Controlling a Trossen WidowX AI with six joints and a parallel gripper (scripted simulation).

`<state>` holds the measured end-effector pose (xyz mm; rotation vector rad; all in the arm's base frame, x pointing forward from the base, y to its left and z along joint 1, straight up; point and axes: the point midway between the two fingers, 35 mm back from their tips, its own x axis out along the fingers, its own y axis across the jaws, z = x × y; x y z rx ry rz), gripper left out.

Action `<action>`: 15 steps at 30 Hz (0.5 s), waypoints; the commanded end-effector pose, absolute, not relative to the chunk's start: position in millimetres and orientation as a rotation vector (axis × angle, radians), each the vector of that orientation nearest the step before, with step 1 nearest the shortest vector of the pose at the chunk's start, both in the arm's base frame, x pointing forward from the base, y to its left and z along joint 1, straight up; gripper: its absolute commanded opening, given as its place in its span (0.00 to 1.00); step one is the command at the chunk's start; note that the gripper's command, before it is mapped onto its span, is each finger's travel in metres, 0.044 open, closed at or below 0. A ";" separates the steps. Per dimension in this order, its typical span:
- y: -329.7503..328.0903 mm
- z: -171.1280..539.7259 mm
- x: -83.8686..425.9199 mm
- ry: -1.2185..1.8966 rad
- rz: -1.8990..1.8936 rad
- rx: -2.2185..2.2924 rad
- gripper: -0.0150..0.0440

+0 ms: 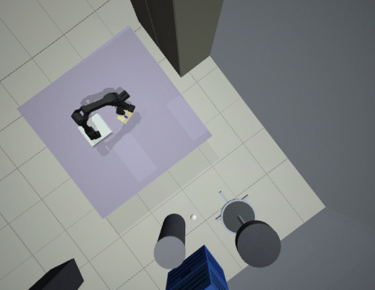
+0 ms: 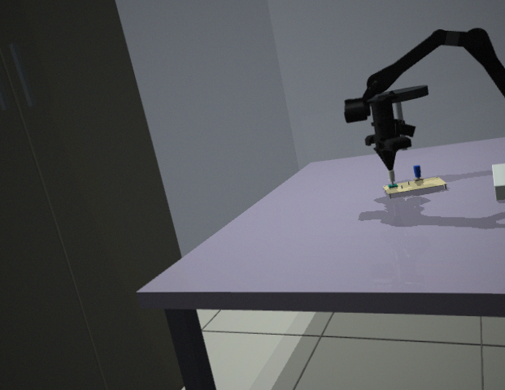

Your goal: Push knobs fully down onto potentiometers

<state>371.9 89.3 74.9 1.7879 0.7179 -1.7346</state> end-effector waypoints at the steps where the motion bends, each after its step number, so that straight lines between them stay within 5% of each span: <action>1: 90.5 71.0 372.7 0.721 -1.738 1.794 0.25; 15: 90.5 68.5 372.8 0.721 -1.738 1.794 0.25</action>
